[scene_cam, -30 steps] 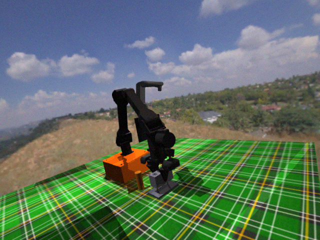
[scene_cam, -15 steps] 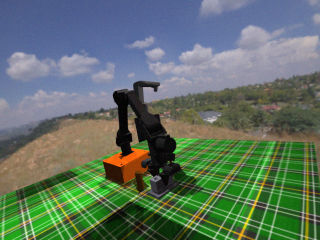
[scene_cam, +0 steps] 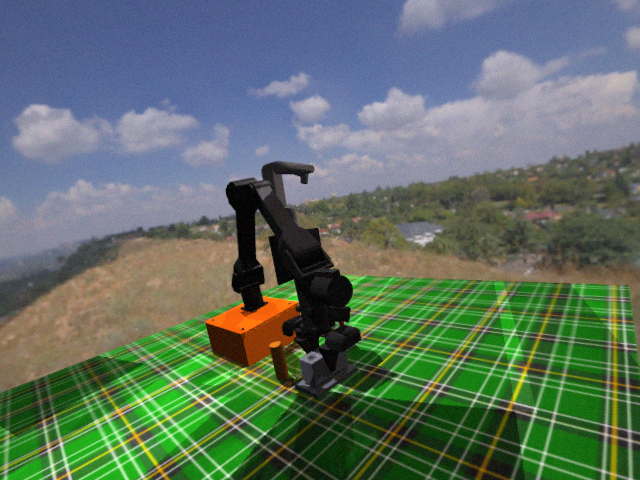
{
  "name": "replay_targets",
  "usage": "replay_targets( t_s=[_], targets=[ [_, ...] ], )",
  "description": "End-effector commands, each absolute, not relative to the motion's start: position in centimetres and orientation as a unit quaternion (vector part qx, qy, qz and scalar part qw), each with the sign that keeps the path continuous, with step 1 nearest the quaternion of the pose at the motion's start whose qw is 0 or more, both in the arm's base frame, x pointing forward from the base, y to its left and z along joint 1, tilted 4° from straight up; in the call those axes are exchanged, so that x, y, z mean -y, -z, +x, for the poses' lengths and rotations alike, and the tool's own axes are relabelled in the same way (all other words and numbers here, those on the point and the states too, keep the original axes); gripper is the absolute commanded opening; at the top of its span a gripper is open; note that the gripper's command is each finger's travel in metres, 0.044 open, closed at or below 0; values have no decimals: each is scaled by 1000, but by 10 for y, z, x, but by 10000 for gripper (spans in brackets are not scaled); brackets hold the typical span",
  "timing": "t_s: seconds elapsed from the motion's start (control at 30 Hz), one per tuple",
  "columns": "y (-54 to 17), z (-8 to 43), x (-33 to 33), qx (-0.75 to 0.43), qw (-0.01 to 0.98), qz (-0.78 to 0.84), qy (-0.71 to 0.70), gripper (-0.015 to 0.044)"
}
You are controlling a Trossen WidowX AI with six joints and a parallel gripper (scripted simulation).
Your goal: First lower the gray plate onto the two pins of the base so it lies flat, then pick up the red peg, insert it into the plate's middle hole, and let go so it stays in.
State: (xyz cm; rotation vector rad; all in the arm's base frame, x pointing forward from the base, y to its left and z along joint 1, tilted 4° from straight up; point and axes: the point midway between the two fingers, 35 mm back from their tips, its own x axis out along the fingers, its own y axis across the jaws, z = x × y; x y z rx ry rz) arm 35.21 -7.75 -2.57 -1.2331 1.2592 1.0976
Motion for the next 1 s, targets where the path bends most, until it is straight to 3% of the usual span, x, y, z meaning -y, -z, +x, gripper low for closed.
replay_targets(
  t_s=[0.0,0.27,0.43,0.67,0.97],
  targets=[
    [25,352,78,-522,508,-512,-455,236],
    [25,352,78,-522,508,-512,-455,440],
    [15,354,77,-522,508,-512,-455,440],
    [-88,350,69,-524,504,-511,-459,440],
    [-91,353,68,-527,507,-508,-456,440]
  ],
)
